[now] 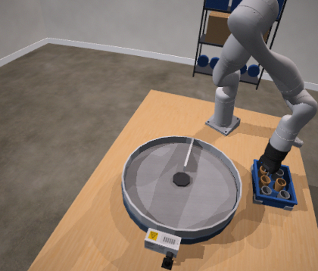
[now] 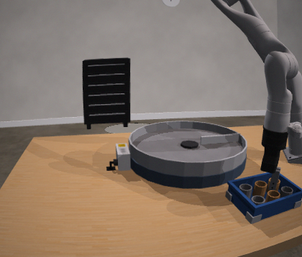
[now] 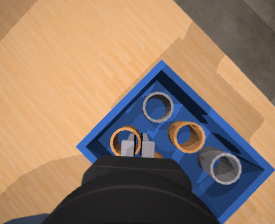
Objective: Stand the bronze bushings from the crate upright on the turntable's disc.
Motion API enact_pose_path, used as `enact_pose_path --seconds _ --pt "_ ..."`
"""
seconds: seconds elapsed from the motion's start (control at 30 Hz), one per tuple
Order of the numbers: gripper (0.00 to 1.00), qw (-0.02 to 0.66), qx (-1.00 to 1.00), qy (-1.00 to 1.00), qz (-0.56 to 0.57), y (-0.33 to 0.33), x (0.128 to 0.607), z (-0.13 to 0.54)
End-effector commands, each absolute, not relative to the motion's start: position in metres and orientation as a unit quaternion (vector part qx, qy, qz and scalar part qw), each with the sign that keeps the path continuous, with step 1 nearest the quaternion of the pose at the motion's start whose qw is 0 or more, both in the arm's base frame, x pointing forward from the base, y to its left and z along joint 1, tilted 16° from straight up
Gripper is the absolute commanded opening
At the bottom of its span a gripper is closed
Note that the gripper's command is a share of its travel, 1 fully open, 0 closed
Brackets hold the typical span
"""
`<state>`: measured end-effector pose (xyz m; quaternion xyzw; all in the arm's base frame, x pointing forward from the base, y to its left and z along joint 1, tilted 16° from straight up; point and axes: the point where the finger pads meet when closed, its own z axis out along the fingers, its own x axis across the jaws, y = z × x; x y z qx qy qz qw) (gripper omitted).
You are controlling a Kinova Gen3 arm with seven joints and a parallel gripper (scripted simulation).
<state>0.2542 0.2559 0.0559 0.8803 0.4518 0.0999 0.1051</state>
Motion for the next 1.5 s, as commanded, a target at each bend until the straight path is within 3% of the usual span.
enact_pose_path --seconds 0.0,0.7,1.47 --pt "0.00 0.105 0.880 0.452 0.101 0.256 0.254 0.056" --pt "0.00 0.105 0.880 0.452 0.101 0.257 0.252 0.065" --pt "0.00 0.105 0.880 0.452 0.101 0.265 0.229 0.148"
